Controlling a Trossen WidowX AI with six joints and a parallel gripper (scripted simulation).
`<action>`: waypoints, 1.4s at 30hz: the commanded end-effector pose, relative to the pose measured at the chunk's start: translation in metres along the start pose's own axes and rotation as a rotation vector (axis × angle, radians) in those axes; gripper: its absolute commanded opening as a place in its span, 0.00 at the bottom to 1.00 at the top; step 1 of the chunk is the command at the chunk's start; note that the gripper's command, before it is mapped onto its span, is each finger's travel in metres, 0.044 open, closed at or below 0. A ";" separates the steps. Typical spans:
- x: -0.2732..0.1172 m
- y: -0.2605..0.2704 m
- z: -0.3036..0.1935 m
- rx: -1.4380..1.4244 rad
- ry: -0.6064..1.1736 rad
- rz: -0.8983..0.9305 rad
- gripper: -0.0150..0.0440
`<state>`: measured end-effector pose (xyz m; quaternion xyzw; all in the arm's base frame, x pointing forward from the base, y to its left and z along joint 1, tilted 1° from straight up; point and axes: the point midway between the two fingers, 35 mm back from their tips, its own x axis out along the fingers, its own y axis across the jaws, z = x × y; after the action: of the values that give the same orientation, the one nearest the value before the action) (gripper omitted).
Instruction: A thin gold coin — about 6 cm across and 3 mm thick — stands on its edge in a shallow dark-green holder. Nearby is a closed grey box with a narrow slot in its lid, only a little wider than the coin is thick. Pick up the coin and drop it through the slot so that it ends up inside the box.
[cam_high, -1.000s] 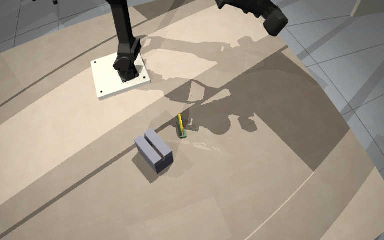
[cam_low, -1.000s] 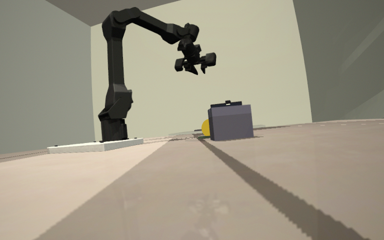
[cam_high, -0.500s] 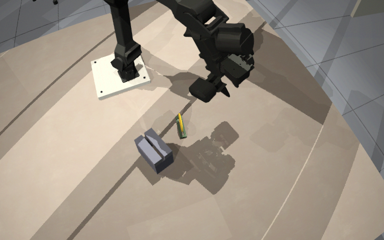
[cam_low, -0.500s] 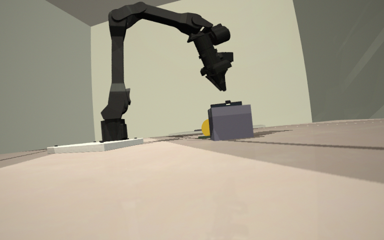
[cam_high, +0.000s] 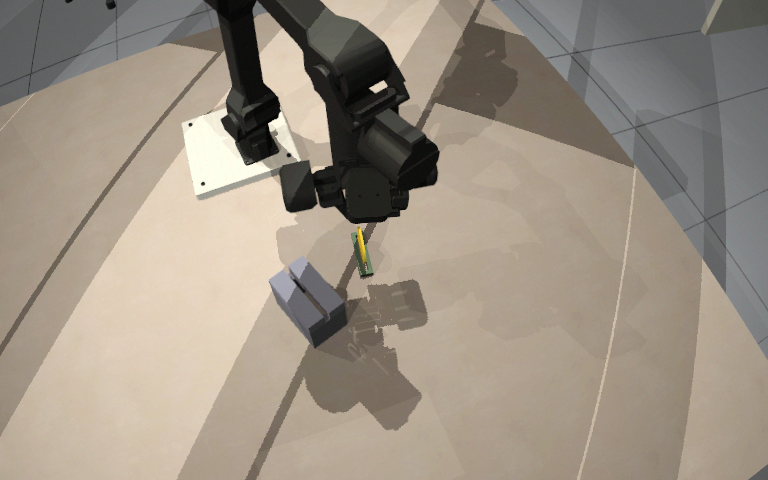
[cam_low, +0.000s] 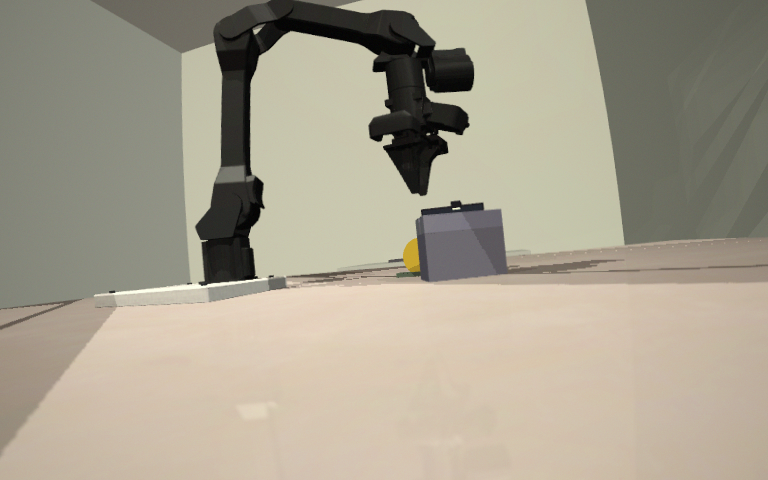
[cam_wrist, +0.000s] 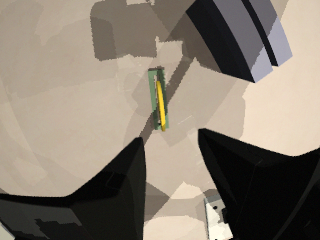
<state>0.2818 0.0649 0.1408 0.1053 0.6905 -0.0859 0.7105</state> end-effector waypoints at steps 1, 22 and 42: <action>0.024 -0.001 -0.003 0.007 0.010 -0.012 0.53; 0.062 0.000 -0.005 0.007 0.010 -0.012 0.53; 0.094 -0.001 -0.006 0.007 0.011 -0.012 0.53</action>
<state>0.2801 0.0689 0.0526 0.1051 0.6931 -0.0885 0.7077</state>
